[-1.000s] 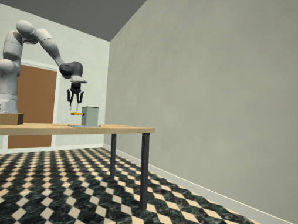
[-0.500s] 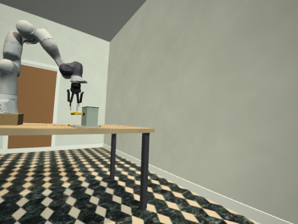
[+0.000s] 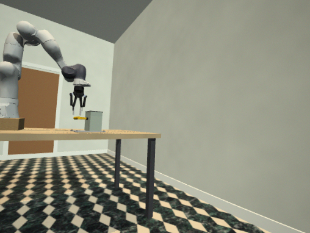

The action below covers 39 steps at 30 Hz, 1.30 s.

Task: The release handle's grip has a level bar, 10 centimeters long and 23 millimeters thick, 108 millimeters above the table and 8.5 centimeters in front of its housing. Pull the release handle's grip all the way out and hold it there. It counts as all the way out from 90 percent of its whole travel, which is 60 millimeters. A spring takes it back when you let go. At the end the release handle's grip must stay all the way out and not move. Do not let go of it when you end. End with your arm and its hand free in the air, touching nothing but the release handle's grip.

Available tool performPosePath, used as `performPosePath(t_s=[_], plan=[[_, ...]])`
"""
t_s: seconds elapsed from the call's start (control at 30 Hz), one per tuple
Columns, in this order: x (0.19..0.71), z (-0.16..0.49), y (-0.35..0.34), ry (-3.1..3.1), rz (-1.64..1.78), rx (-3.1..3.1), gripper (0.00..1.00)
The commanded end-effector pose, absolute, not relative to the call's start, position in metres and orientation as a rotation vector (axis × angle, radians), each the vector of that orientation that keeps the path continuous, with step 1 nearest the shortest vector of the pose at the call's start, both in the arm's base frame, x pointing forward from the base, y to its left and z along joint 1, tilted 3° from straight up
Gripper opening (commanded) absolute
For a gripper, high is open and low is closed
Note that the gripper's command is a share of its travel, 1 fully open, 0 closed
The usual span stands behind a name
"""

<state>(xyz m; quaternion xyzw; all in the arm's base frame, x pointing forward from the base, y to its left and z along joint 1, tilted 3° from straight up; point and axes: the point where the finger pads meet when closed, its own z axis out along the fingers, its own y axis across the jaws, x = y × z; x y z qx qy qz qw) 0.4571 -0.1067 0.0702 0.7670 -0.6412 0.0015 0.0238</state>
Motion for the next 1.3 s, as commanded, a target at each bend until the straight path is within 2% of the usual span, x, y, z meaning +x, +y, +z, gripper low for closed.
performPosePath(t_s=[0.0, 1.27], plan=[[0.4568, 0.0695, -0.1072, -1.983, 0.004, 2.376, 0.30], [0.4567, 0.0662, -0.1073, -1.983, 0.004, 2.376, 0.30]])
